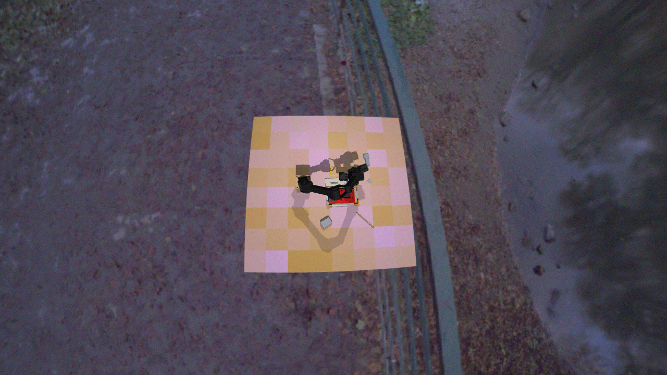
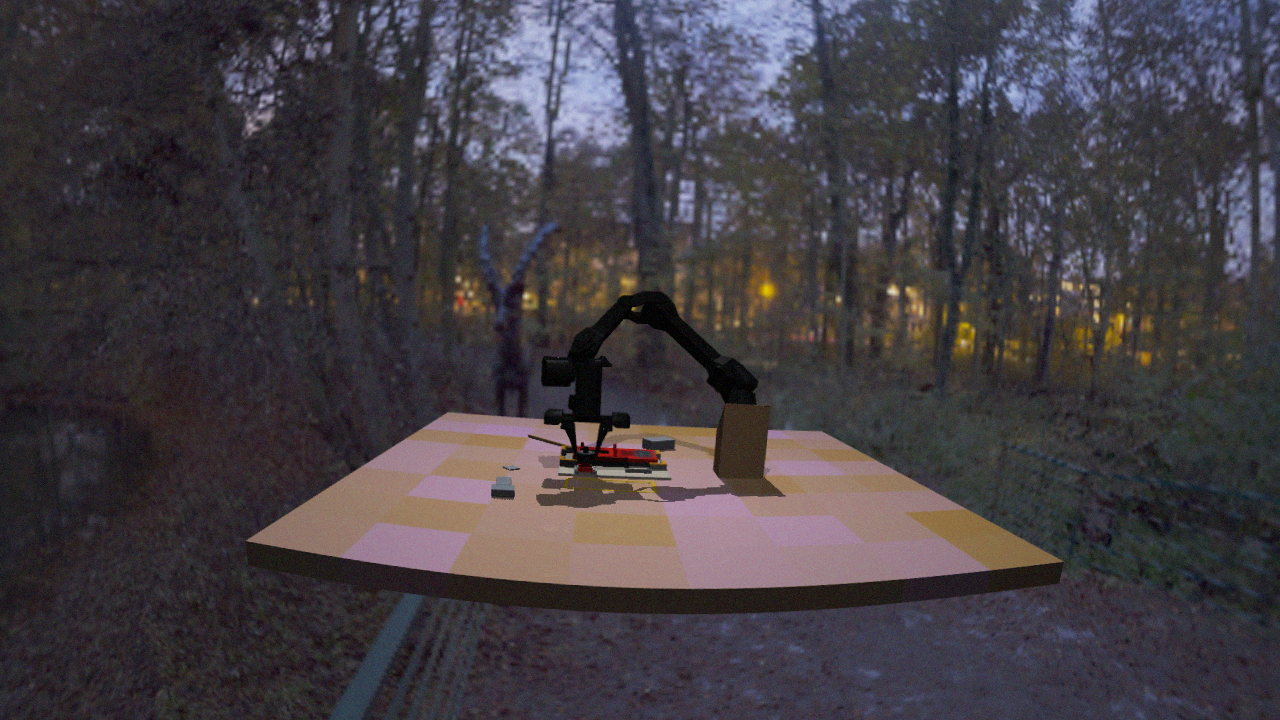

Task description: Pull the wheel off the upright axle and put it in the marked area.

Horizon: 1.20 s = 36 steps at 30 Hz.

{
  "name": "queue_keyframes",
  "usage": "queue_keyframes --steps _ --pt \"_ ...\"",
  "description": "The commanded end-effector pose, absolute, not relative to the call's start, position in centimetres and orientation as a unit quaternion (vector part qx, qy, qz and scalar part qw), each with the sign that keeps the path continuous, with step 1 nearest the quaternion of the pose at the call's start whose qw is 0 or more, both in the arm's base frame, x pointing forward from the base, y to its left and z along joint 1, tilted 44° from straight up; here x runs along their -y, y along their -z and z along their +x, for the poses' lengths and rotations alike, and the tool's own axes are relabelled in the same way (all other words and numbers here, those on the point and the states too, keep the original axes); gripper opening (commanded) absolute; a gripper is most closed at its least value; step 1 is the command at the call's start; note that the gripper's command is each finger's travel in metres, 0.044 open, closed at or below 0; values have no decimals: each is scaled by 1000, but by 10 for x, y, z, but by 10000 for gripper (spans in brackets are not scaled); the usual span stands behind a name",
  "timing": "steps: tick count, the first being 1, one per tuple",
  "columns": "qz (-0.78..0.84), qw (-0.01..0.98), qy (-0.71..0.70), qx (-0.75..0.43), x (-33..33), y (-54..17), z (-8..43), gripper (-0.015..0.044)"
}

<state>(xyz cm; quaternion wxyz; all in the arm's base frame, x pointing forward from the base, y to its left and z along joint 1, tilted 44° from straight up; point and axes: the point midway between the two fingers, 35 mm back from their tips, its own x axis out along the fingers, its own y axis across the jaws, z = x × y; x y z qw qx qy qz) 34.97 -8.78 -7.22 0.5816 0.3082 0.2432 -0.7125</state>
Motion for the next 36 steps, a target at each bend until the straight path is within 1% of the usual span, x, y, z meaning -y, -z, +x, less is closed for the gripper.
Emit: queue_keyframes --steps 1,36 --pt "311 582 712 -241 87 70 351 0" --pt "310 583 711 -242 79 62 353 0"
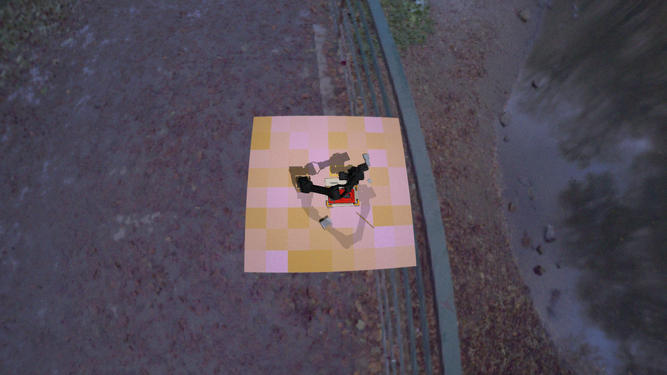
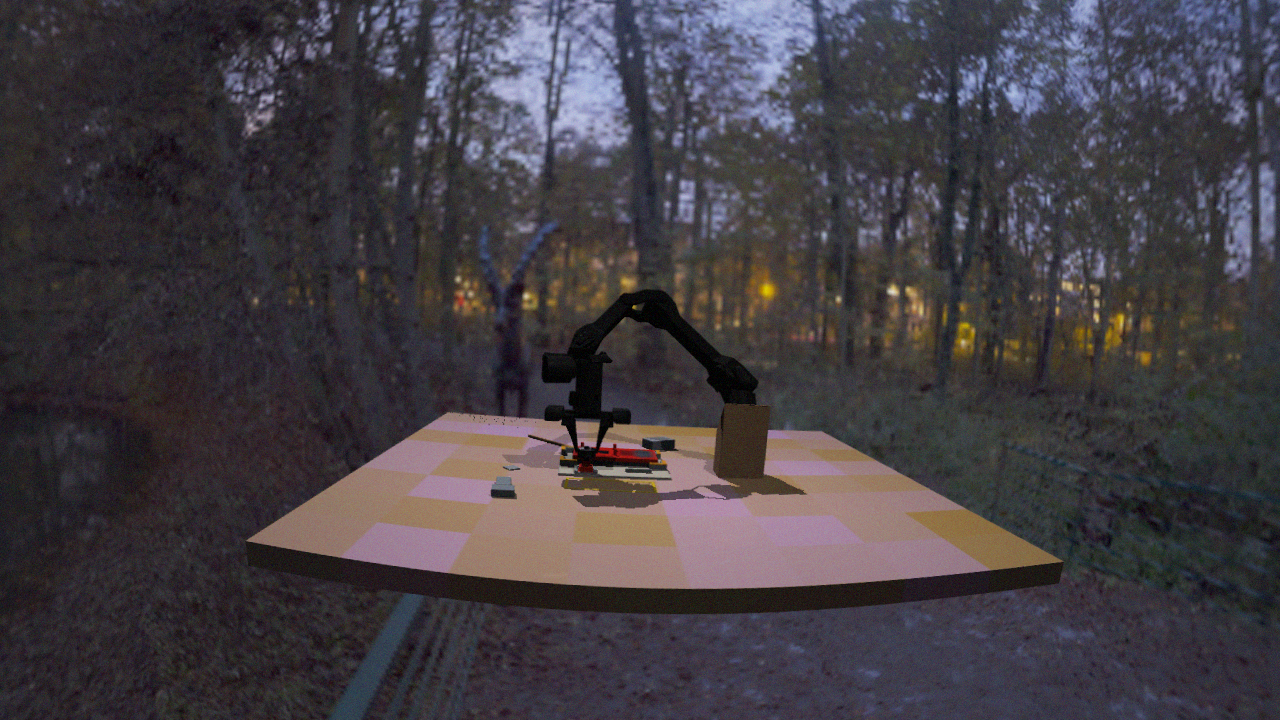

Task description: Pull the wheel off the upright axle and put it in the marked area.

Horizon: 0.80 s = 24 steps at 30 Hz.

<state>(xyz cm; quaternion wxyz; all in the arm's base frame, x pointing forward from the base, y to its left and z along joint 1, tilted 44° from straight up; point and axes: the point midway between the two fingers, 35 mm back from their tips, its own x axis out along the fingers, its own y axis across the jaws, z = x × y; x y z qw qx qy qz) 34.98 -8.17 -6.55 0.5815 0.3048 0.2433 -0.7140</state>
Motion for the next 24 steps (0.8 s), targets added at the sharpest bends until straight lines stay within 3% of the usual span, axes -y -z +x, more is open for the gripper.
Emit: queue_keyframes --steps 1,24 --pt "310 583 711 -242 78 62 353 0" --pt "309 584 711 -242 73 57 354 0"
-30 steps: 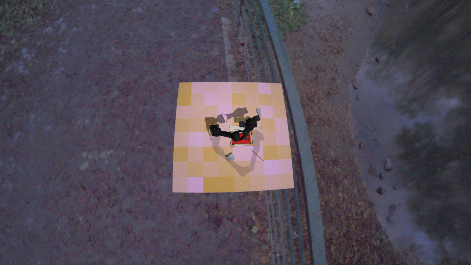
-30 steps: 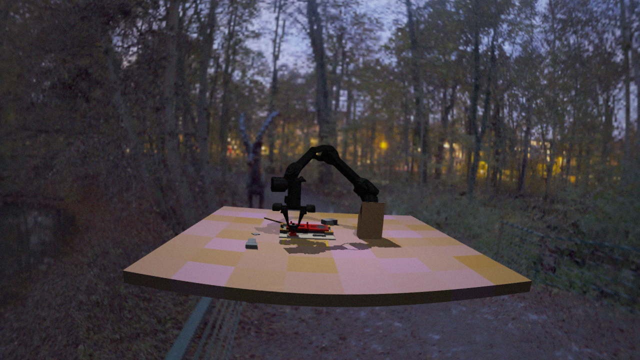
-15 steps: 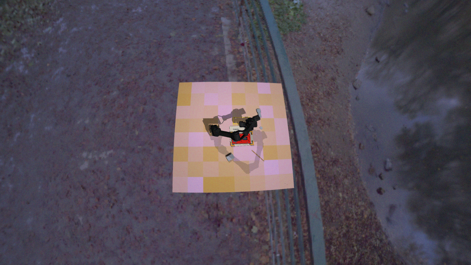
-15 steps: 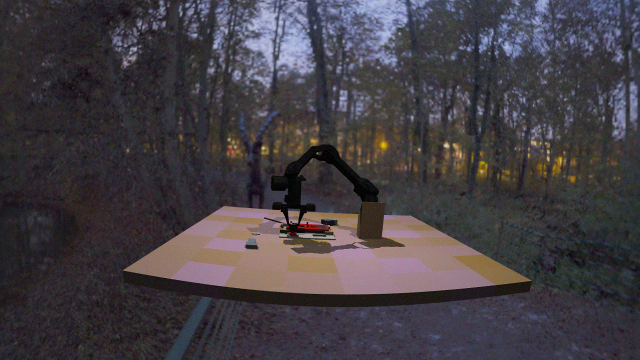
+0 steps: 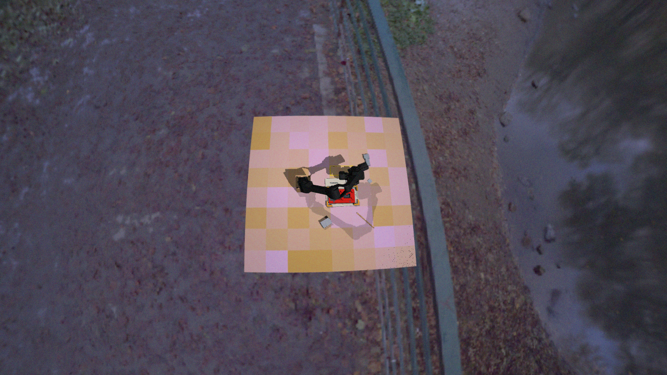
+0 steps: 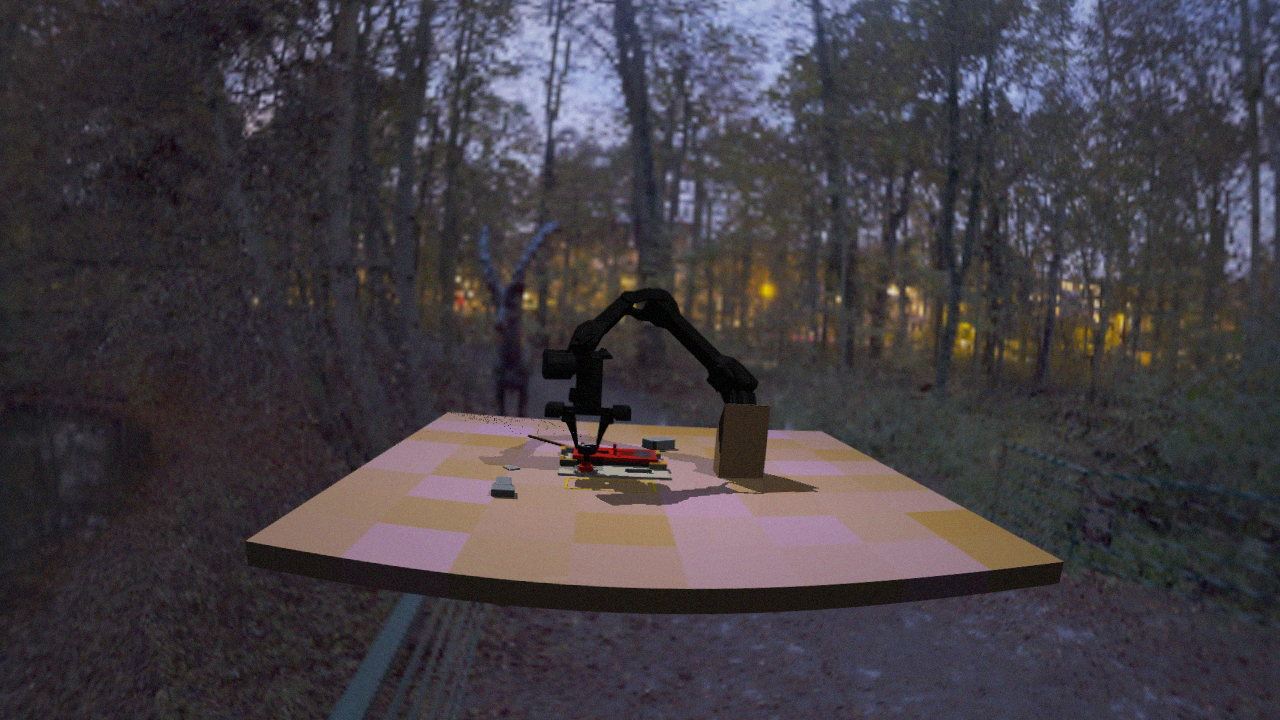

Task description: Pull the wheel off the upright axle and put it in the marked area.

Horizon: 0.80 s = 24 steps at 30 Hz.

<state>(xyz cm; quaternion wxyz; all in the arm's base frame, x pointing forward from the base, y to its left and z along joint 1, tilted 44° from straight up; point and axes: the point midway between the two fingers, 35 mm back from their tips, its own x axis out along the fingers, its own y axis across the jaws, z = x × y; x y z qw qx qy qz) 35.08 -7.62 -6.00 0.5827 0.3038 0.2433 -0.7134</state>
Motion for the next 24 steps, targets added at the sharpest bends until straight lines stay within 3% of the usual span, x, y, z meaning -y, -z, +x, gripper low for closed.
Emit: queue_keyframes --steps 1,24 --pt "309 584 711 -242 73 56 354 0" --pt "308 585 710 -242 67 51 355 0"
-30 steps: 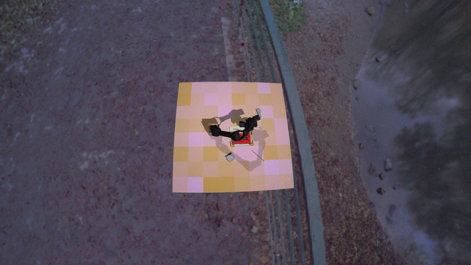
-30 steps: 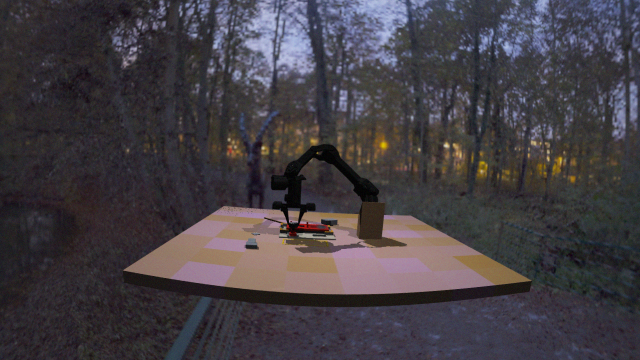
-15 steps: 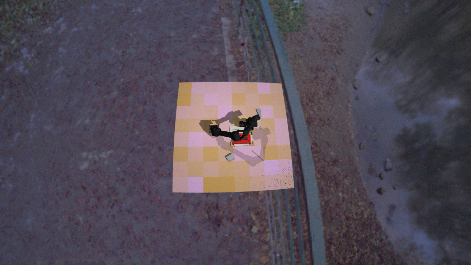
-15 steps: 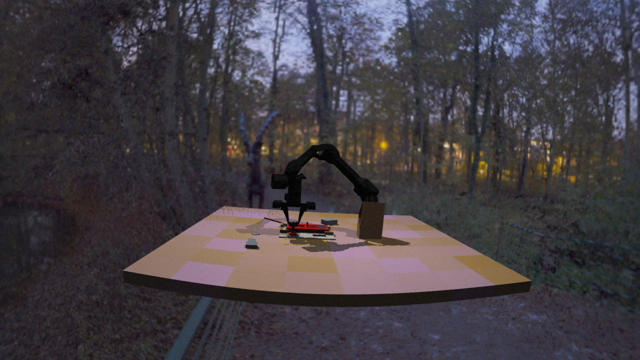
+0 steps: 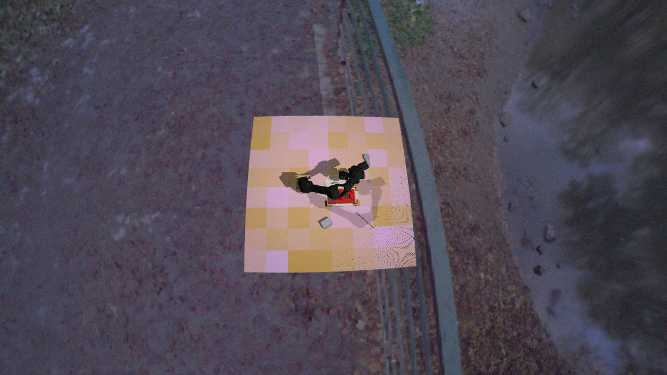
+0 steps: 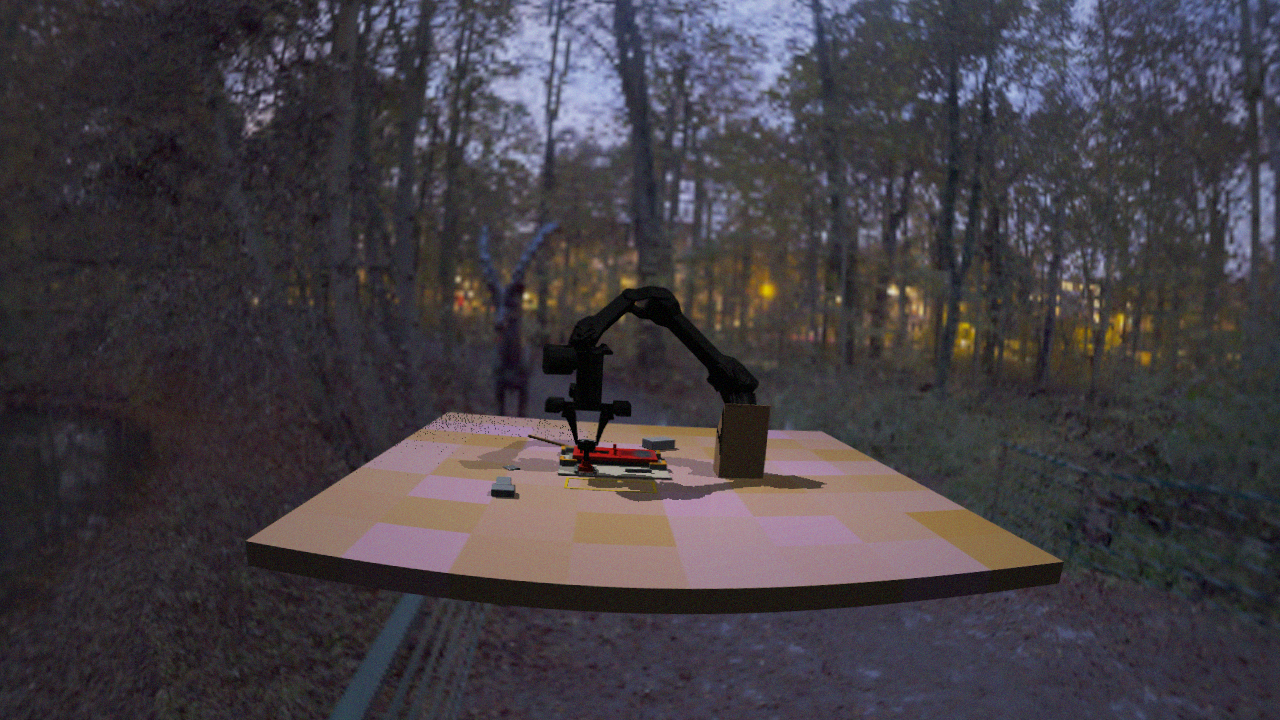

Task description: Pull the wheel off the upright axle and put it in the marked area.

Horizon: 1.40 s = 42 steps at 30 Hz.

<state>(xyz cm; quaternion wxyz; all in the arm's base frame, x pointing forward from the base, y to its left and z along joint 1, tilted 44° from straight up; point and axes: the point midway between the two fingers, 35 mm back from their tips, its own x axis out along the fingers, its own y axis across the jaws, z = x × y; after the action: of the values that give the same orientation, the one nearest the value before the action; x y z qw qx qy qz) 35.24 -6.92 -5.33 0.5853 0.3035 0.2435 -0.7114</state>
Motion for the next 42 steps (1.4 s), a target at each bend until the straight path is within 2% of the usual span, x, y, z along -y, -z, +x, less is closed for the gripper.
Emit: queue_keyframes --steps 1,22,32,42 --pt "308 585 710 -242 67 51 355 0" --pt "308 586 710 -242 61 45 356 0" --pt "308 586 709 -243 37 21 353 0" --pt "305 586 709 -247 15 47 344 0"
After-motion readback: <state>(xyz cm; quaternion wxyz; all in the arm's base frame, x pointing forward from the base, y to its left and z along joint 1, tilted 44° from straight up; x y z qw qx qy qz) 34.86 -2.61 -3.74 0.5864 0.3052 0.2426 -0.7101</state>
